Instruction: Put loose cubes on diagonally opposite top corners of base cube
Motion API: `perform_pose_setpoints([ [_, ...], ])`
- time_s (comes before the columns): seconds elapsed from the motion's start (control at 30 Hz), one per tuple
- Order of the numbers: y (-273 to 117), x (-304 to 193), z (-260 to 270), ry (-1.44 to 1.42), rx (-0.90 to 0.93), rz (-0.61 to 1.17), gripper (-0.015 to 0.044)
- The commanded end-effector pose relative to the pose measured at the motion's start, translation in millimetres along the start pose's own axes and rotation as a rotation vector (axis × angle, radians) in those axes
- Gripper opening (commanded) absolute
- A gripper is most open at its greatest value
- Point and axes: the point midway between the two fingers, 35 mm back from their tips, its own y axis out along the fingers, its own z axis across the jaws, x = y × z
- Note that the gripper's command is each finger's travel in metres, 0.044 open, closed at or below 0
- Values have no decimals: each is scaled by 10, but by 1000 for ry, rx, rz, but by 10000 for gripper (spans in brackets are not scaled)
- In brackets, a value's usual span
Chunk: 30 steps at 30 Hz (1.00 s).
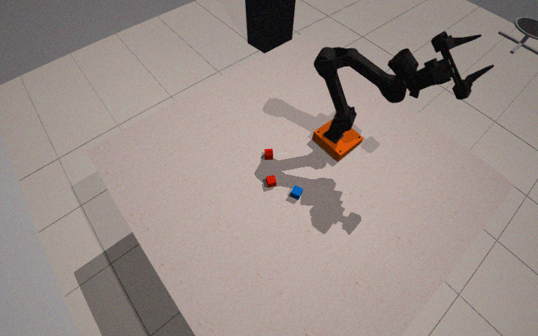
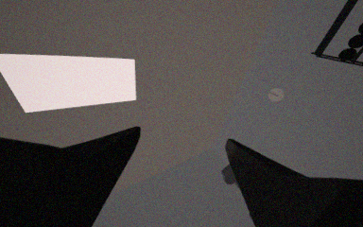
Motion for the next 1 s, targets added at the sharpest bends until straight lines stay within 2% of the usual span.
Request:
perform_pose_setpoints([
  [0.0,5,5,-17,-6,-6,0,374],
  [0.13,78,140,-361,-127,-126,-10,269],
  [0.53,-22,1032,-1493,-498,-590,-68,265],
  [0.73,-302,1644,-1906,-637,-839,-109,265],
  [0.97,-812,2399,-2193,-749,-1141,-164,265],
])
